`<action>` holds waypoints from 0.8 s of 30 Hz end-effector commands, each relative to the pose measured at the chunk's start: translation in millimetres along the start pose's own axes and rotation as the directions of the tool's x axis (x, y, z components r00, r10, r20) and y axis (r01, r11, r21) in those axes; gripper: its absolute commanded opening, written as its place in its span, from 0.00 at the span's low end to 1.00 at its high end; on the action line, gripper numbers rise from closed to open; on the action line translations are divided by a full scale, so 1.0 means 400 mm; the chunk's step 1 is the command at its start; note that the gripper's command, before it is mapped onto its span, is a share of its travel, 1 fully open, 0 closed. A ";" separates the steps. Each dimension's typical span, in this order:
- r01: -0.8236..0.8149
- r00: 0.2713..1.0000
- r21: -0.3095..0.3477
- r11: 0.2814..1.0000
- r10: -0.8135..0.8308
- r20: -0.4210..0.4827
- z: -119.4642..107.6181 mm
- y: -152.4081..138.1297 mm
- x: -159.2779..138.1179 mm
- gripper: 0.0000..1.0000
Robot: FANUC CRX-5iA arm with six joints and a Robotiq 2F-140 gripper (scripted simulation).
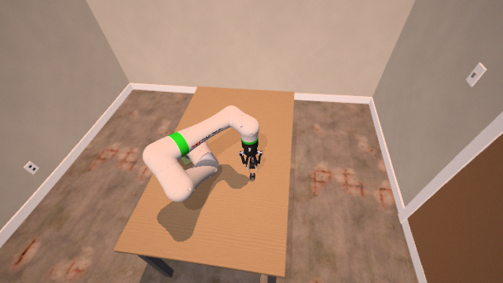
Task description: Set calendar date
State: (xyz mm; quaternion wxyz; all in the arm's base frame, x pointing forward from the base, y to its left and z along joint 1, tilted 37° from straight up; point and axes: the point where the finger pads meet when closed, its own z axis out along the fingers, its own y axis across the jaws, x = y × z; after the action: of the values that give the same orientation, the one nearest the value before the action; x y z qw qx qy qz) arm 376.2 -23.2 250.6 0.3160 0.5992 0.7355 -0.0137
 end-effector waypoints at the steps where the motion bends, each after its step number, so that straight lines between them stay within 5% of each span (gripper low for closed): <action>1: 0.000 1.000 0.000 1.000 0.000 0.000 -0.001 0.000 0.000 0.29; 24: 0.000 1.000 0.000 1.000 0.000 0.000 0.026 0.001 0.000 0.29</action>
State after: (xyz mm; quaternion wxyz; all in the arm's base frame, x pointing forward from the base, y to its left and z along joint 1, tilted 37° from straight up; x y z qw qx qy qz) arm 380.0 -26.6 244.0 0.3158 0.5992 0.7356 -0.0138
